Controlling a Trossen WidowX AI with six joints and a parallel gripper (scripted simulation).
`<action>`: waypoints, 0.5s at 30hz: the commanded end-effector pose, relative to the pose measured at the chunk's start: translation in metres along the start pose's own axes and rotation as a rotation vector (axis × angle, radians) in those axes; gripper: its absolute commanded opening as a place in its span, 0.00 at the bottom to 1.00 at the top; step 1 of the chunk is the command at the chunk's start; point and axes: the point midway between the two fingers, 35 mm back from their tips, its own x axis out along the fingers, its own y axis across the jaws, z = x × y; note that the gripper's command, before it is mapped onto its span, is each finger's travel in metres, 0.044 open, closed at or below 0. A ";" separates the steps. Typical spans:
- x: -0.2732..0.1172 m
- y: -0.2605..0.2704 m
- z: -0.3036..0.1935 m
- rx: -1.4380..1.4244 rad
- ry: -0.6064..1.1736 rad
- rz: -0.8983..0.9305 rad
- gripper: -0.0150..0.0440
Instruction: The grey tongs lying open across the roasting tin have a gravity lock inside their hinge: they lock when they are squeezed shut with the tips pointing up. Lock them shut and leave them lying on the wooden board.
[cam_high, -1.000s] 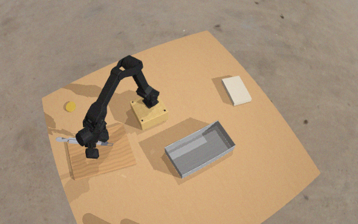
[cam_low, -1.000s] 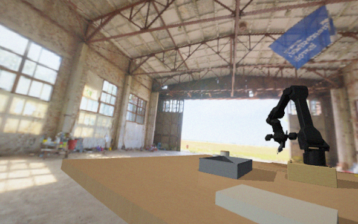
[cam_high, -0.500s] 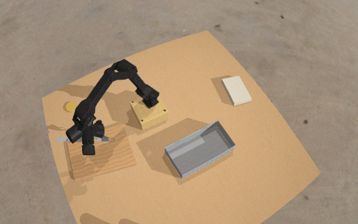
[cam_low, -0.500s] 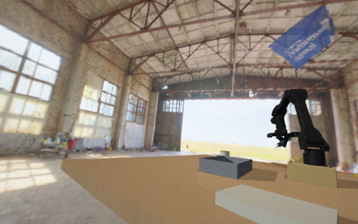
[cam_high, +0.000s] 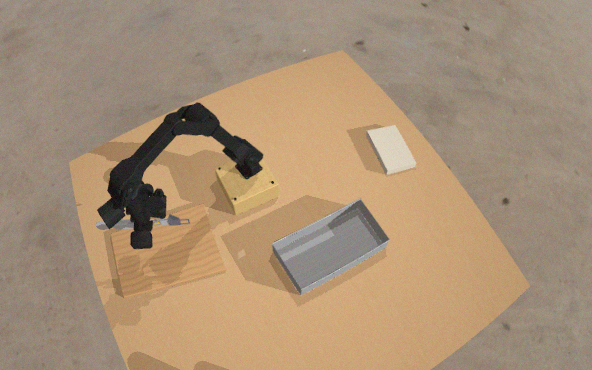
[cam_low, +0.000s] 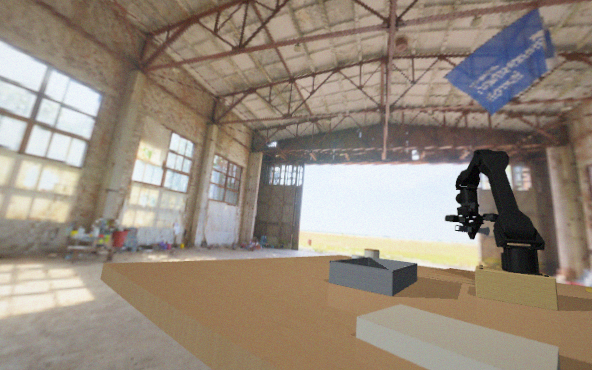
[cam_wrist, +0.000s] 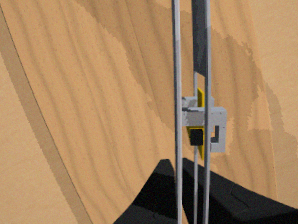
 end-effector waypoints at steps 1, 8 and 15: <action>-0.004 -0.001 0.000 0.006 -0.007 -0.009 0.00; 0.000 -0.002 0.000 0.006 -0.007 -0.009 0.00; 0.012 -0.003 -0.002 0.006 -0.007 -0.009 0.00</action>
